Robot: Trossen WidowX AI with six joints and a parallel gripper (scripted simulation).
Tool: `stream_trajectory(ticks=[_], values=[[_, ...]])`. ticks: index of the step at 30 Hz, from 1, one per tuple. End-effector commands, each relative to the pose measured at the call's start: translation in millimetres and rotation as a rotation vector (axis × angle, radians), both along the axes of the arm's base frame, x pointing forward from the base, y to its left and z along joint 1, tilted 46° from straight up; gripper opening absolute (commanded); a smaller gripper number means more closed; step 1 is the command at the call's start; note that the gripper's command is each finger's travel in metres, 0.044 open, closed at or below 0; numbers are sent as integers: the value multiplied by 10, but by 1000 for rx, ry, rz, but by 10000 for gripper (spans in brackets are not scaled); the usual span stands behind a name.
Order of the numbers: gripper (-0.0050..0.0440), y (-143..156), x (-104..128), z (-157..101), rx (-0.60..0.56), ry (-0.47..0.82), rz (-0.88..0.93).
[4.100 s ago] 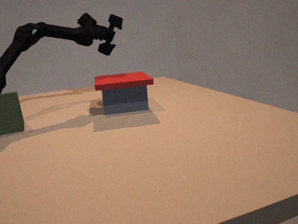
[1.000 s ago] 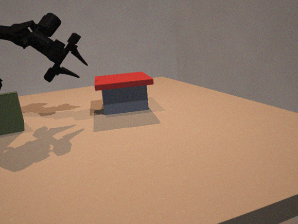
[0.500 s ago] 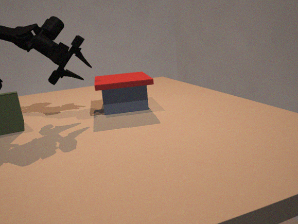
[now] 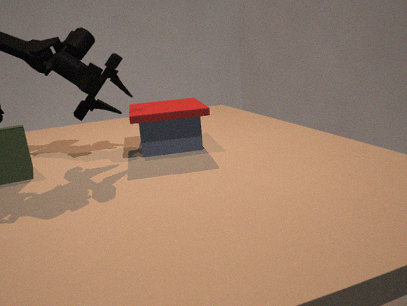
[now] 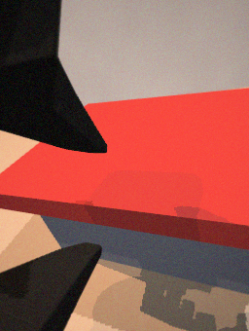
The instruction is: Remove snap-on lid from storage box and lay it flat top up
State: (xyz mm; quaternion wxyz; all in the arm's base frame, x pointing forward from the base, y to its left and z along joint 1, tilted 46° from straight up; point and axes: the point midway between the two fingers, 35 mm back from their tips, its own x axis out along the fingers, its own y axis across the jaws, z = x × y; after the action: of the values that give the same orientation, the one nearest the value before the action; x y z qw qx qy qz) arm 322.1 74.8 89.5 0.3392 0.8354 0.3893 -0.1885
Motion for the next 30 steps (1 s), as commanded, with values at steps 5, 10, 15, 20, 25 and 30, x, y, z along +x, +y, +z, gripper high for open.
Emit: stream_trajectory(ticks=[5,10,15,20,25,30], values=[[235,67,86,-91,-2,4,-4],[235,114,132,-141,-1,4,-5],[235,143,158,-171,0,4,-5],[235,186,194,-216,1,3,-6],[208,187,196,-218,1,3,-6],[188,187,196,-218,1,3,-6]])
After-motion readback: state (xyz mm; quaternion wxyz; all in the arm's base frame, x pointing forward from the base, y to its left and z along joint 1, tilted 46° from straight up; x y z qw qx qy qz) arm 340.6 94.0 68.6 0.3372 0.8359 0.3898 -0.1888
